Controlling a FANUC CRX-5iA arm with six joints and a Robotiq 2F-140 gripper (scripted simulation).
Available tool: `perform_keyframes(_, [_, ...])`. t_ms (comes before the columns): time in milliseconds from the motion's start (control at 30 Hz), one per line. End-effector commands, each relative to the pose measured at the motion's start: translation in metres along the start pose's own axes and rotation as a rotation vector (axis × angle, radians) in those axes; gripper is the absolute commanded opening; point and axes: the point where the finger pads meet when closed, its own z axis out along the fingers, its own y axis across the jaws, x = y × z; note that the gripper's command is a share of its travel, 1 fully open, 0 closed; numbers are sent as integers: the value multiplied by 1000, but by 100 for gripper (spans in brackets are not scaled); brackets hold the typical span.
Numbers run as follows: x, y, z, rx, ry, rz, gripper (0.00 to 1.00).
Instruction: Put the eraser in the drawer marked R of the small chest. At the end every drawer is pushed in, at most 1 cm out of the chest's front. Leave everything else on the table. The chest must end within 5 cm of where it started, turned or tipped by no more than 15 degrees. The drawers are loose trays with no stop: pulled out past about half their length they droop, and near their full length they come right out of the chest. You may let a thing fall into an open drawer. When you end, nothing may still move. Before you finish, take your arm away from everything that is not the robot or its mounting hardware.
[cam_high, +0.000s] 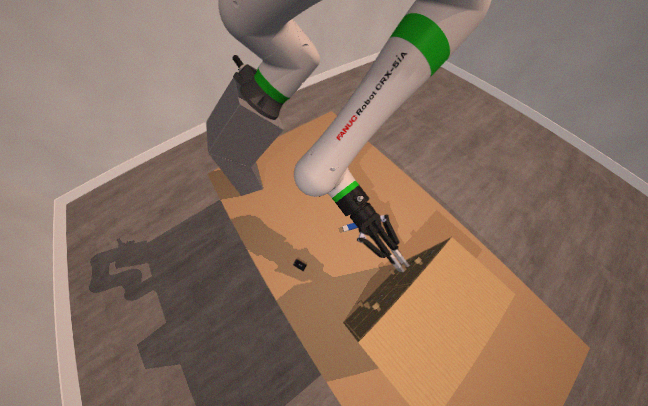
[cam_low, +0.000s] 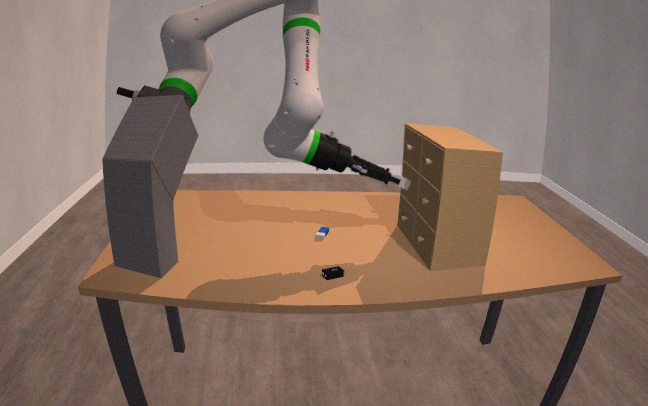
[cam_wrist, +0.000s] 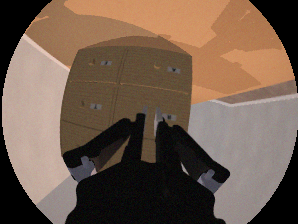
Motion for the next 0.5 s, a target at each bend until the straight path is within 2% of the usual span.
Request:
perform_keyframes(0, [0, 0, 0, 0, 0, 0, 8])
perform_keyframes(467, [1, 0, -3, 0, 0, 0, 8])
